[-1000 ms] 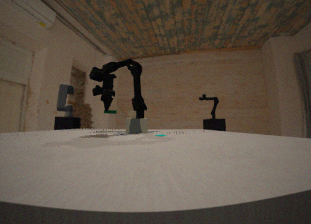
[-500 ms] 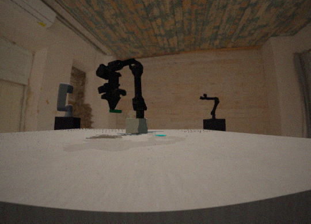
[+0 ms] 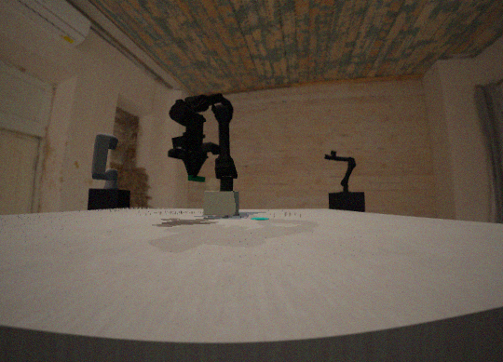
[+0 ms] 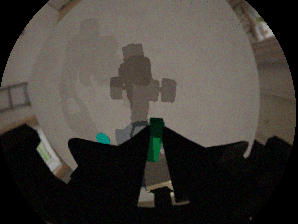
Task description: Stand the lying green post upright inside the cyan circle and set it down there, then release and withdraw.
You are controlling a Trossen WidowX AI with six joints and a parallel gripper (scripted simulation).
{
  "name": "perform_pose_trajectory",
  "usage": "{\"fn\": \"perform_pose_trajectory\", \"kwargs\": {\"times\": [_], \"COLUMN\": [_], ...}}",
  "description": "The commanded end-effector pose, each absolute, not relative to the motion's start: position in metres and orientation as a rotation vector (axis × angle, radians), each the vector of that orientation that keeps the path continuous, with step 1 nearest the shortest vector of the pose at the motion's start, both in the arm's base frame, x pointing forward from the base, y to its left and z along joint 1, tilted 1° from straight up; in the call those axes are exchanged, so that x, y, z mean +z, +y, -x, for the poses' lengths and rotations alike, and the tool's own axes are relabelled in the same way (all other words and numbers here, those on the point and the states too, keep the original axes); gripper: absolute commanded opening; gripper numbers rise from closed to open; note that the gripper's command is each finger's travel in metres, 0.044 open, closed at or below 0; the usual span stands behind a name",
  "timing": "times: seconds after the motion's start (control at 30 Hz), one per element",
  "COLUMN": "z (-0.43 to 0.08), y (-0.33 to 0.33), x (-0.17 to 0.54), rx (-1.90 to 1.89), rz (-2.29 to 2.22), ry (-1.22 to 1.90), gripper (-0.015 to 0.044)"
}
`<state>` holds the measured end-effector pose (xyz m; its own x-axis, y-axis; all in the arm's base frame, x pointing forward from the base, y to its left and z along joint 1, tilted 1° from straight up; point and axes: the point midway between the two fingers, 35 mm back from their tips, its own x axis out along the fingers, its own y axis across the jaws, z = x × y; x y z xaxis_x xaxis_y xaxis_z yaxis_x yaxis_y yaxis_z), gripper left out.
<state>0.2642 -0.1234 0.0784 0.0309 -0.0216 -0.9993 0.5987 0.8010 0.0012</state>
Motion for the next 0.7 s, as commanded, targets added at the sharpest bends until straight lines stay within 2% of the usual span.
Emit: {"fn": "perform_pose_trajectory", "kwargs": {"times": [0.0,0.67], "z": [-0.268,-0.282], "y": [-0.112,-0.057], "x": [0.079,0.082], "rx": [-0.441,-0.114], "rz": [-0.419,-0.091], "ry": [1.493,1.537], "gripper": [0.0023,0.0023]}}
